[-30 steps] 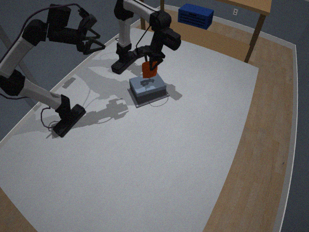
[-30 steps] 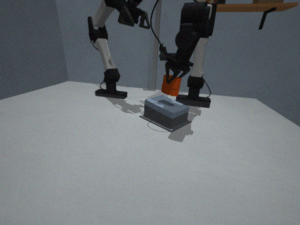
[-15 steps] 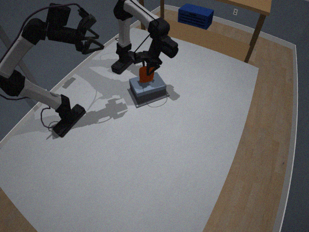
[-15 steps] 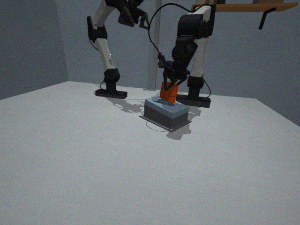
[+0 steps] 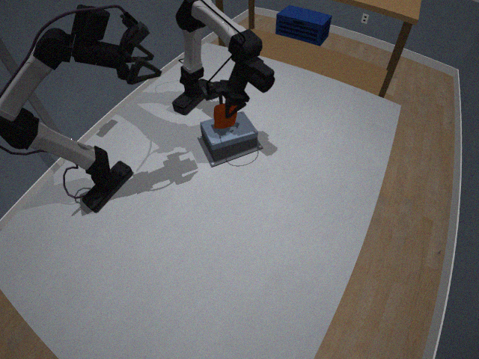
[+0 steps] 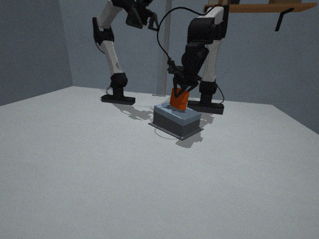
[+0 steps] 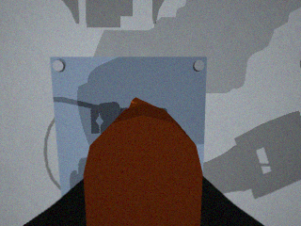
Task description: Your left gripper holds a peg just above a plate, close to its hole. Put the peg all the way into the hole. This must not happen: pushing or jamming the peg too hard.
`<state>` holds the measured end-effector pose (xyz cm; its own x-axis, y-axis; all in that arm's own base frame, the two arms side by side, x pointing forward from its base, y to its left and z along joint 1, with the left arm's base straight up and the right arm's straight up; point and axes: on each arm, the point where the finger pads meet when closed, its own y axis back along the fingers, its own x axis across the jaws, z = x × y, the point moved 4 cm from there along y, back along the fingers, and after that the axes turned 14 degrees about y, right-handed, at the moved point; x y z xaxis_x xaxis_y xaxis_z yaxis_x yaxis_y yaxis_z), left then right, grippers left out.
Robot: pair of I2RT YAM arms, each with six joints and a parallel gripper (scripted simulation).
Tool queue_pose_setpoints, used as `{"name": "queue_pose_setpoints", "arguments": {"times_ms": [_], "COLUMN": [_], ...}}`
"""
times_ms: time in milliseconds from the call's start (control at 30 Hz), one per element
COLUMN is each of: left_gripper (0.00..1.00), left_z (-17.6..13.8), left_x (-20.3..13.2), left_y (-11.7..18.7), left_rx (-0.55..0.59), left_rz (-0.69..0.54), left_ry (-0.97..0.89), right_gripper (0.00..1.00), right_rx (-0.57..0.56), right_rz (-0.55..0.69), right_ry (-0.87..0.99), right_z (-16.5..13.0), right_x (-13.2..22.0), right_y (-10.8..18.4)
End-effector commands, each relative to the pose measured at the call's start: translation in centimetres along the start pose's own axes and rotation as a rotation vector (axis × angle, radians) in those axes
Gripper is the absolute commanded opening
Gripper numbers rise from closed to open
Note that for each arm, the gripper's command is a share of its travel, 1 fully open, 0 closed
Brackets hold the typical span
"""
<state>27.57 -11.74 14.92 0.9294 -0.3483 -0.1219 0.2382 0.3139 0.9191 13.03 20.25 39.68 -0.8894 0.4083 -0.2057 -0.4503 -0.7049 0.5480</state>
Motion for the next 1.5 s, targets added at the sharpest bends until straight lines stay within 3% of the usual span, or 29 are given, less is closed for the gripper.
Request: {"name": "queue_pose_setpoints", "arguments": {"times_ms": [0,133,867,1467], "left_gripper": [0.4,0.4,0.4,0.4], "left_z": [0.7,0.1,0.1,0.4], "left_x": [0.2,1.6,2.1,0.9], "left_y": [0.5,1.5,1.7,1.9], "left_rx": [-0.021,-0.007,0.005,0.02], "left_rz": [0.047,0.098,0.079,0.053], "left_ry": [-0.038,-0.037,-0.024,-0.017], "right_gripper": [1.0,1.0,1.0,1.0], "right_rx": [0.012,0.012,0.012,0.012], "right_rz": [0.001,0.001,0.001,0.001], "right_ry": [-0.012,-0.012,-0.012,-0.012], "right_z": [0.0,0.0,0.0,0.0], "right_x": [0.0,0.0,0.0,0.0], "right_y": [1.1,1.1,1.1,1.1]}}
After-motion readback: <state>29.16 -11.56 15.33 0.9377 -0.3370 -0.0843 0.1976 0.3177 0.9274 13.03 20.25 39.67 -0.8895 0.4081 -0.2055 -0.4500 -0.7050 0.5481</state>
